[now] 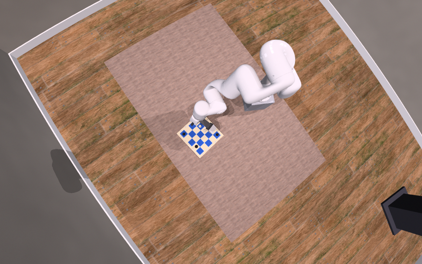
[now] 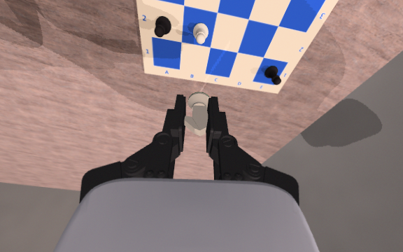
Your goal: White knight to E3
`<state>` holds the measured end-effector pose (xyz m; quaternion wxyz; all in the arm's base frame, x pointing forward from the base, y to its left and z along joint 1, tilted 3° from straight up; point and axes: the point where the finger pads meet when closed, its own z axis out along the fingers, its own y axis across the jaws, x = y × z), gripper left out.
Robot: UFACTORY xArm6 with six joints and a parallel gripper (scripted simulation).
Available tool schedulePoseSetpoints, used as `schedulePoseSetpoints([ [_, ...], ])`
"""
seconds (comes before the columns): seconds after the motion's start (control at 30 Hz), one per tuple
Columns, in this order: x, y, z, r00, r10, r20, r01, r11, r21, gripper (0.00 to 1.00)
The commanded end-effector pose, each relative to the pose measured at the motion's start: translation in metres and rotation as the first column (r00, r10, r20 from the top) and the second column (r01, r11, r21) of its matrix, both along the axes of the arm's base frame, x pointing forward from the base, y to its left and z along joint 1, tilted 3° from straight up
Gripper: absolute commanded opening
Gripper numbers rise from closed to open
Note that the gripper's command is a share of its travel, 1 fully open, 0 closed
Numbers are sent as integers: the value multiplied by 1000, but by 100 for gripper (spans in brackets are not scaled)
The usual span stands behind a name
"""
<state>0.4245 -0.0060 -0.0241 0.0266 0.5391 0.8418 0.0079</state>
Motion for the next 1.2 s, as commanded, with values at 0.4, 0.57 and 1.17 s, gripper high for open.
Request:
schedulePoseSetpoints([
  [0.4,35,38,7,999,-39,-1,39,999,3,0],
  [0.57,66,81,8,997,-79,0,79,997,5,0],
  [1.17,79,106,8,995,-100,0,100,995,6,0],
])
